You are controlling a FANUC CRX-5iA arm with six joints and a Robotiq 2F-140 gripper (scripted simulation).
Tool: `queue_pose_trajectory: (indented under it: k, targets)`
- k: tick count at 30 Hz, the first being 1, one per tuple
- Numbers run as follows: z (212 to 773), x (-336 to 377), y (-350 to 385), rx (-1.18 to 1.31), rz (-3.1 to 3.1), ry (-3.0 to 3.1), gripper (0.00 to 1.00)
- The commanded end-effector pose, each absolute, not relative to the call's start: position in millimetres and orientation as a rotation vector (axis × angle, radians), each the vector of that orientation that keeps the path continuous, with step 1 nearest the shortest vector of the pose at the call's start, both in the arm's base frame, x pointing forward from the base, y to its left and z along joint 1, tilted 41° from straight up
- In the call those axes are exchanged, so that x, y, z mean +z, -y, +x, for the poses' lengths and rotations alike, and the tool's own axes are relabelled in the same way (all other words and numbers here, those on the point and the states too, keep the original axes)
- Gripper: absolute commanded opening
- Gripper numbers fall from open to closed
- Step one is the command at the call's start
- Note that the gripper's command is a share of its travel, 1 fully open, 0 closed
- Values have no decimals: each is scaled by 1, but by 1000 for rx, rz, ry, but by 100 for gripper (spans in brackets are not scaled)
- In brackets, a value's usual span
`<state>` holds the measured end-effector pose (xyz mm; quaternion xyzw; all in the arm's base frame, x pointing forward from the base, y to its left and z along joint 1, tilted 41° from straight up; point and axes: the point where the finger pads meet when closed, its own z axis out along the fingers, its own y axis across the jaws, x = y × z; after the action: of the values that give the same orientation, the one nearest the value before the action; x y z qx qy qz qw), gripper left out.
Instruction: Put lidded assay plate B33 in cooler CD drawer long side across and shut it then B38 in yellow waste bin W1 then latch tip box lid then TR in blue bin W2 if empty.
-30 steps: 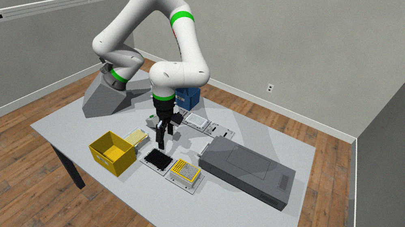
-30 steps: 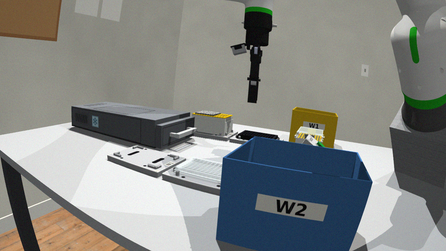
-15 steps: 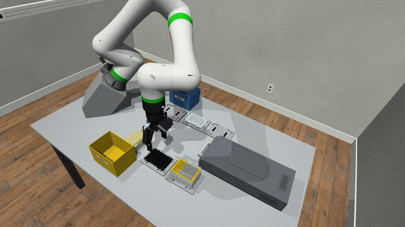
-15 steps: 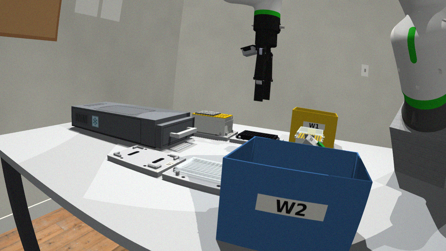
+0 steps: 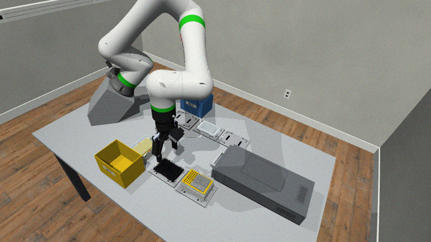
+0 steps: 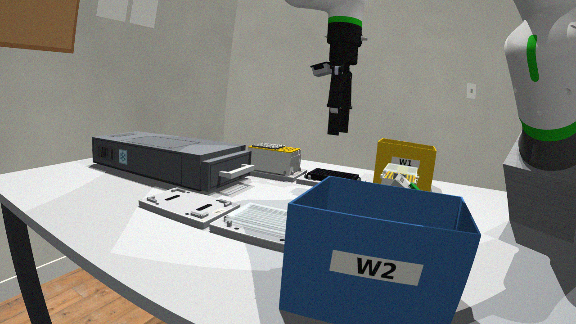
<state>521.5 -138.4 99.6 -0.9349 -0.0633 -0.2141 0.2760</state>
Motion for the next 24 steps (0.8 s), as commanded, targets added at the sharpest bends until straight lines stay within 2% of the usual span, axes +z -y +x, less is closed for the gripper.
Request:
queue_pose_trajectory:
  k: [1,24]
  targets:
    - [523,98,138,-577,-2513,170,70]
    - [533,77,123,-577,-2513,170,70]
